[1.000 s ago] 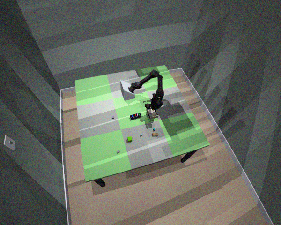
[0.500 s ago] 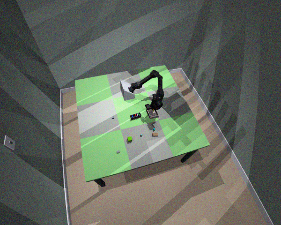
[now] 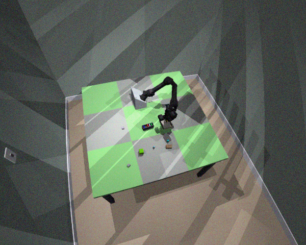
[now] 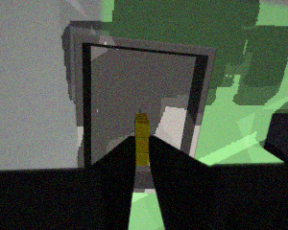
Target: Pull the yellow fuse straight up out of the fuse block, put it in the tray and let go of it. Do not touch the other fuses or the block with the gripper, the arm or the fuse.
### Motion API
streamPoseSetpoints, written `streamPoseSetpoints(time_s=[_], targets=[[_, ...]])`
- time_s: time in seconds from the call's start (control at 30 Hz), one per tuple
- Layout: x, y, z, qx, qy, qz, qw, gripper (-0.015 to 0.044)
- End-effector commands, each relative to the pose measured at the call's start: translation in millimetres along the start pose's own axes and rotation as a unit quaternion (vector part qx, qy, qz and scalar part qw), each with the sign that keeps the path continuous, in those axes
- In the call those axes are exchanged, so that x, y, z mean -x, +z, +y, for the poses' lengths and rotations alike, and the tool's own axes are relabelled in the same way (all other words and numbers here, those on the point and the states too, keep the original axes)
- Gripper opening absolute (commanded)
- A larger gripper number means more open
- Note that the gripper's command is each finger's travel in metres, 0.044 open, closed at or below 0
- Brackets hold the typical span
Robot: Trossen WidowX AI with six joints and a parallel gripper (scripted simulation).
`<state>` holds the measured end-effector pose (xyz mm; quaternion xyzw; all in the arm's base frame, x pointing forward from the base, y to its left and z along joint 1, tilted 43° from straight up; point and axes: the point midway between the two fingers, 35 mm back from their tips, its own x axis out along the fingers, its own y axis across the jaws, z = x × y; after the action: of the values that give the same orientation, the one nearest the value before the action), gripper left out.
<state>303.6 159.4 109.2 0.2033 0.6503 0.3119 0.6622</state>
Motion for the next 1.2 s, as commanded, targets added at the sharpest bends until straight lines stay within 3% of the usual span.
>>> streamPoseSetpoints(time_s=[0.0, 0.43, 0.57, 1.17], targets=[[-4, -1, 0, -0.003, 0.001, 0.002, 1.000, 0.0000], [2, 0, 0, 0.000, 0.000, 0.000, 1.000, 0.0330], [36, -1, -1, -0.003, 0.000, 0.002, 1.000, 0.0330], [33, -2, -2, -0.005, -0.002, 0.003, 1.000, 0.0330]])
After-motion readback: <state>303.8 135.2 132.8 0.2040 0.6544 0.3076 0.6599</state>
